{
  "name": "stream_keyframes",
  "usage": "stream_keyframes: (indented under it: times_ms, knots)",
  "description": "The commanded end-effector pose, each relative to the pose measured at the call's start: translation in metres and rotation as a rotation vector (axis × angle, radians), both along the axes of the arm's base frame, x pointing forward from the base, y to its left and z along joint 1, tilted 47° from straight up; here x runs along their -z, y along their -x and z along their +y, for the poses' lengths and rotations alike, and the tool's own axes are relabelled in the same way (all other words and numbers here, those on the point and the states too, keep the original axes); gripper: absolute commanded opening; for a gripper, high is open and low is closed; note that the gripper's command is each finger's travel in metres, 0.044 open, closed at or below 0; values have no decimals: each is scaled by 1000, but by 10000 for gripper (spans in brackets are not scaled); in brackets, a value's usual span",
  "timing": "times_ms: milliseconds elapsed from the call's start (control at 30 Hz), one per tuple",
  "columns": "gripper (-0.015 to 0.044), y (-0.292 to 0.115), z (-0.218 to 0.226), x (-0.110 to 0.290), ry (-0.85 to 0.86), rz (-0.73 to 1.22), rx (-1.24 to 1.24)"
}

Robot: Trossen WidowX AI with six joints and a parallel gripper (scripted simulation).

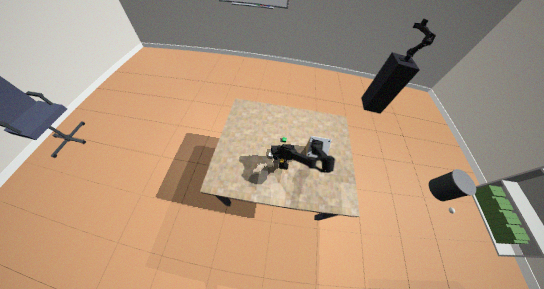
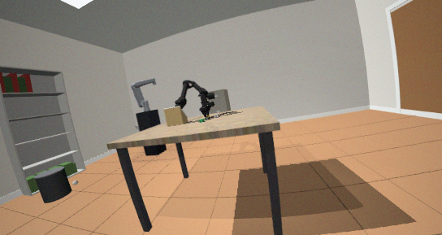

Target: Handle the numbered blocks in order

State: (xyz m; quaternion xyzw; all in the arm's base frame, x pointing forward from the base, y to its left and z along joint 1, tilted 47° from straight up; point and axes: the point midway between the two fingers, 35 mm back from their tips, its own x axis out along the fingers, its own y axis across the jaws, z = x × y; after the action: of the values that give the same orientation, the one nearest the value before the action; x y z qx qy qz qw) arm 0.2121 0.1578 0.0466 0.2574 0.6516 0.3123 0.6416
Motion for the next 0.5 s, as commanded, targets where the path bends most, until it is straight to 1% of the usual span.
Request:
stream_keyframes:
  times_ms: [0,100,200,300,400,467]
  knots:
    - [400,-1,-6,-5,4,4,5]
    - [400,-2,-25,-22,5,4,5]
    - [400,-2,-27,-24,5,4,5]
    - [321,-6,-42,-35,12,3,6]
    - [242,-7,-73,-64,14,4,6]
    - [190,-6,-85,-77,9,5,5]
